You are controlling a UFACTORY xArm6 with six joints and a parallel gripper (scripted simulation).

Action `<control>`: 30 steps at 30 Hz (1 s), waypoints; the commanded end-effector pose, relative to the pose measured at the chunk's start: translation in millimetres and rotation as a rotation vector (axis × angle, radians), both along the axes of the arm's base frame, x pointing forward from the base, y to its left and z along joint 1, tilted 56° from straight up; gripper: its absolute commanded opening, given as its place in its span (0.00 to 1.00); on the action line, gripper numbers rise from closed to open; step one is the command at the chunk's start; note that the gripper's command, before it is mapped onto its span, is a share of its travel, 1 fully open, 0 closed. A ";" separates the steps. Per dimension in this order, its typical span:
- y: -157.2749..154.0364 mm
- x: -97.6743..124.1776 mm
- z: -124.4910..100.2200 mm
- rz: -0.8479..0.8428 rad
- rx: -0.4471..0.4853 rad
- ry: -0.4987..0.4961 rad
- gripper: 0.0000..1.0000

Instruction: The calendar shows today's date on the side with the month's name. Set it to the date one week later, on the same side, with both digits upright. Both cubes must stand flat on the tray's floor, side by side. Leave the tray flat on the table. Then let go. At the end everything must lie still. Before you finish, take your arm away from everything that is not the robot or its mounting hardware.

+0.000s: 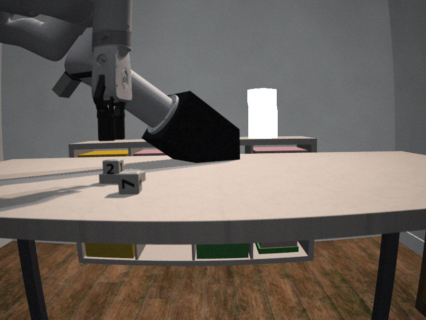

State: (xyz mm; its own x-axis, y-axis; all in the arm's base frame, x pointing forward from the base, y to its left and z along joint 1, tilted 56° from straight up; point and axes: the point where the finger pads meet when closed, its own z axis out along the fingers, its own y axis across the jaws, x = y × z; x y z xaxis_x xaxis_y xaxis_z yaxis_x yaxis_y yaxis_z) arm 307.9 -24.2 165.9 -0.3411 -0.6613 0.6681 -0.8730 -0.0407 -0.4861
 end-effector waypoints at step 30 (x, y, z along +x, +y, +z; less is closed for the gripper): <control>-20.7 10.5 -16.1 0.001 0.001 -0.002 0.49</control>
